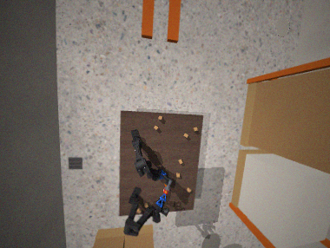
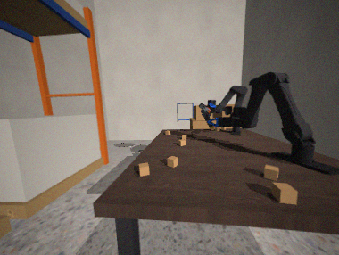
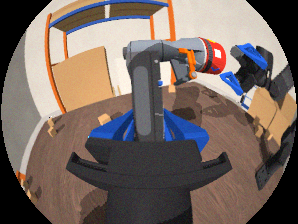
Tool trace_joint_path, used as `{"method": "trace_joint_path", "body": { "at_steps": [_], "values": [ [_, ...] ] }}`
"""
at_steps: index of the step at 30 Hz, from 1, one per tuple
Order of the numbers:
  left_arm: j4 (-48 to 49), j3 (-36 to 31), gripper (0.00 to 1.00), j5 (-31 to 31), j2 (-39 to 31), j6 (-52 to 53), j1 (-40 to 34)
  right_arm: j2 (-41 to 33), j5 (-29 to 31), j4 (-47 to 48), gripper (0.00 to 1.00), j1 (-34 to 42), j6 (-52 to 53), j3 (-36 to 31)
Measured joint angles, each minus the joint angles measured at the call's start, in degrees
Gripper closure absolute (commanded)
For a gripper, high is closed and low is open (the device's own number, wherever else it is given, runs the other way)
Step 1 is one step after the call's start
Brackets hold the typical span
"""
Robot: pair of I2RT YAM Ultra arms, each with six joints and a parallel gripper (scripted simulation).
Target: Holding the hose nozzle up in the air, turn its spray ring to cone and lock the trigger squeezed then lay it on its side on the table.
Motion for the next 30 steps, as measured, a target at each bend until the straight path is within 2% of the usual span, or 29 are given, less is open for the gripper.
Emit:
{"method": "trace_joint_path", "body": {
  "at_steps": [30],
  "values": [
    [-0.02, 0.0, 0.64, 0.0, 0.0, 0.0, 0.0, 2.45, 8.87, -0.92, 0.13, 9.86, -0.85, 2.27]
  ]
}}
